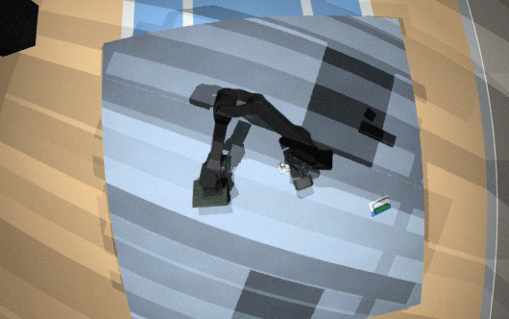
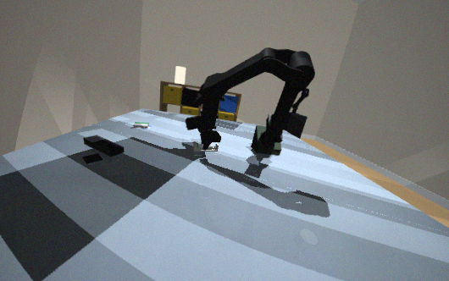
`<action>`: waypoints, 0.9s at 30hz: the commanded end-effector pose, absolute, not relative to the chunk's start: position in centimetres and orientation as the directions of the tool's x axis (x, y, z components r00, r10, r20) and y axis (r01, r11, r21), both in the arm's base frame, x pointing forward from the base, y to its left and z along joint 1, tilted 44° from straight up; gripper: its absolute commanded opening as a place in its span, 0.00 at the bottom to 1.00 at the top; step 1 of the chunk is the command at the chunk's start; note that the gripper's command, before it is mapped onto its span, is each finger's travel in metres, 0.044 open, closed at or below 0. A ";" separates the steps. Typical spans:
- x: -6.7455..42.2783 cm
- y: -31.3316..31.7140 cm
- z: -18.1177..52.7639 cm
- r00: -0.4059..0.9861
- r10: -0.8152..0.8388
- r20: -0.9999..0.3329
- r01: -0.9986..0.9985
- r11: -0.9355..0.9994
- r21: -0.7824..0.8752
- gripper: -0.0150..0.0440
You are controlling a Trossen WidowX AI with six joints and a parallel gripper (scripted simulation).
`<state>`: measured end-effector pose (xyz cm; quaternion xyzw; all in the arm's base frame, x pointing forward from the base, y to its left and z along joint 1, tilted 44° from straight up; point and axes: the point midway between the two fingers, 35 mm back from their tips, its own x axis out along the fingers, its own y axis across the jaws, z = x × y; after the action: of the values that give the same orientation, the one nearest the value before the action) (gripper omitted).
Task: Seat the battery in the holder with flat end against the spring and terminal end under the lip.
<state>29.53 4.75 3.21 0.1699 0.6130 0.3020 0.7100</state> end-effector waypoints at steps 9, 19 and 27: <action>29.5 3.7 4.3 0.066 0.637 -0.768 -0.221 0.760 0.611 0.53; 29.3 0.1 7.8 0.065 0.634 -0.770 -0.219 0.762 0.609 0.88; 29.1 -1.3 9.3 0.065 0.635 -0.770 -0.221 0.761 0.610 1.00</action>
<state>29.18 -1.04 9.00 0.1731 0.6118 0.3001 0.7111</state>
